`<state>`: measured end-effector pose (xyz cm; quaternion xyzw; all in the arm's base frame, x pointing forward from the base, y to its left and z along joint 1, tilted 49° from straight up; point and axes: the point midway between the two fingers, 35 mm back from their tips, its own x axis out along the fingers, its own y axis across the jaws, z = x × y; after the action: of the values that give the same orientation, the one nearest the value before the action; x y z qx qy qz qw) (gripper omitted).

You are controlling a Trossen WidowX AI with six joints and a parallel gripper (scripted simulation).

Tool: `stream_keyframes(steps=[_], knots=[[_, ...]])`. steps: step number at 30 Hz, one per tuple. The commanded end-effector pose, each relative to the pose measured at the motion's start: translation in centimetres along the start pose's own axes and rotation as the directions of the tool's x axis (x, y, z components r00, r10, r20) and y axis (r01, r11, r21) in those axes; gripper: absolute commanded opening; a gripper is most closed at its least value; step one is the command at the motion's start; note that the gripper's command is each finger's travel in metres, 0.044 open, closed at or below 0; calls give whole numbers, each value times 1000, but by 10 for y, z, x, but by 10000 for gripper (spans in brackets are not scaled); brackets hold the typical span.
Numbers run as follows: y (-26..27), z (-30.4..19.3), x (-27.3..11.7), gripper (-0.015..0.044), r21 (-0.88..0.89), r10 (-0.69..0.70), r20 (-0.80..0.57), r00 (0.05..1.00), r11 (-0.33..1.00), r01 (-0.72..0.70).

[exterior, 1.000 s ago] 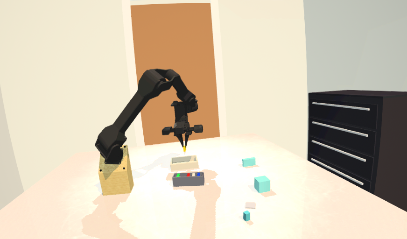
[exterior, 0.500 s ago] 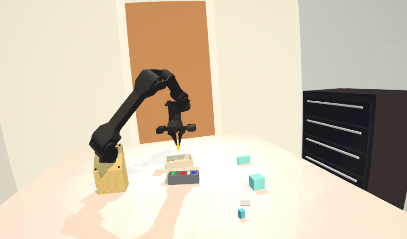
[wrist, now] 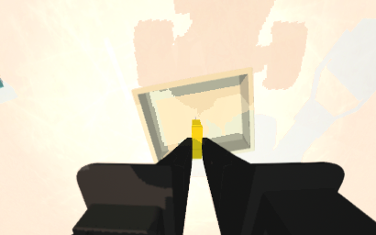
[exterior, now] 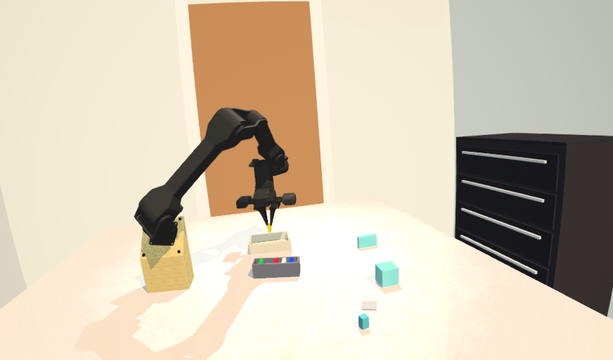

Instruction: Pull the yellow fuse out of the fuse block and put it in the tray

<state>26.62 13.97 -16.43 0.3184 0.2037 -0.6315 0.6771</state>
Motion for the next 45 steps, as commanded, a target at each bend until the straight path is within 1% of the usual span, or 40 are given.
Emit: stream_keyframes(steps=[1, 12, 24, 25, 28, 29, 45], knots=[[-3, 2, 12, 0, -11, -6, 15, 1000, 1000, 6], [-3, 3, 16, 0, -11, -6, 15, 1000, 1000, 6], [-2, 2, 12, 315, -3, -5, 7, 1000, 1000, 5], [-2, 1, 9, 330, -3, -5, 7, 1000, 1000, 5], [-3, 2, -22, 330, -10, -6, 12, 1000, 1000, 7], [-3, 2, -25, 330, -11, -7, 13, 1000, 1000, 7], [-3, 2, -24, 330, -17, -2, 16, 1000, 1000, 2]])
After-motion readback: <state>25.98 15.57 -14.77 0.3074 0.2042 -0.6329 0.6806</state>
